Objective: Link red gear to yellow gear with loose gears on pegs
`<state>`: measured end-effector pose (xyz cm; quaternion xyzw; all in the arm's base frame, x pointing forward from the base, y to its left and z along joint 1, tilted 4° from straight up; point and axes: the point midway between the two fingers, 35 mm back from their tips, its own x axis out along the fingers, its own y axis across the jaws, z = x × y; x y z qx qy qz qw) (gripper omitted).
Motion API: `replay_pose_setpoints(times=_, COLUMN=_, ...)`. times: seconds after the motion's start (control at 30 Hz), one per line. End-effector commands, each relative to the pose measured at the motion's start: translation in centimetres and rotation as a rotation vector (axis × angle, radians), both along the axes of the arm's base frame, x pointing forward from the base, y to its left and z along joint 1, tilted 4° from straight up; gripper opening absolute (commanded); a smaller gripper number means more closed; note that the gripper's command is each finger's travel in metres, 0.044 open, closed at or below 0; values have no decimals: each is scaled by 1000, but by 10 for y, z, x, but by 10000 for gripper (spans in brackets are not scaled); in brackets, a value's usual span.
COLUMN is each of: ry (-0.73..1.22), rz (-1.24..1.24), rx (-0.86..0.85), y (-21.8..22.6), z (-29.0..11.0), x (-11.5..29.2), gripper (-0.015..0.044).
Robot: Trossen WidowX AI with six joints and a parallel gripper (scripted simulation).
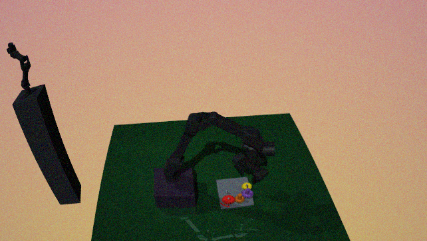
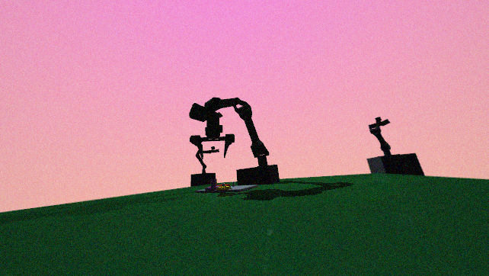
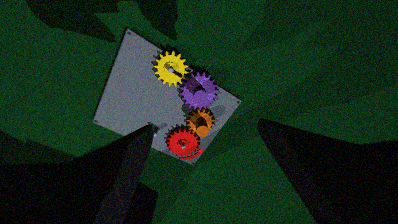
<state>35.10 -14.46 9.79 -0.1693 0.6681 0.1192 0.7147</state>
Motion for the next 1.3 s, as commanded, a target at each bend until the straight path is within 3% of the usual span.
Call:
replay_pose_setpoints(times=0.0, ry=2, rz=0, rx=1, y=0, z=0, x=0, gripper=440)
replay_pose_setpoints(times=0.13, ry=-2, rz=37, rx=-1, y=12, z=1, x=2, gripper=440)
replay_pose_setpoints(times=0.47, ry=-11, rz=65, rx=34, y=163, z=10, x=2, gripper=440)
replay_pose_setpoints(times=0.67, ry=4, rz=37, rx=39, y=255, z=13, x=-33, gripper=440)
replay_pose_setpoints(times=0.9, ry=11, rz=6, rx=31, y=338, z=16, x=-100, gripper=440)
replay_pose_setpoints(times=1.27, ry=11, rz=0, rx=29, y=352, z=16, x=-116, gripper=440)
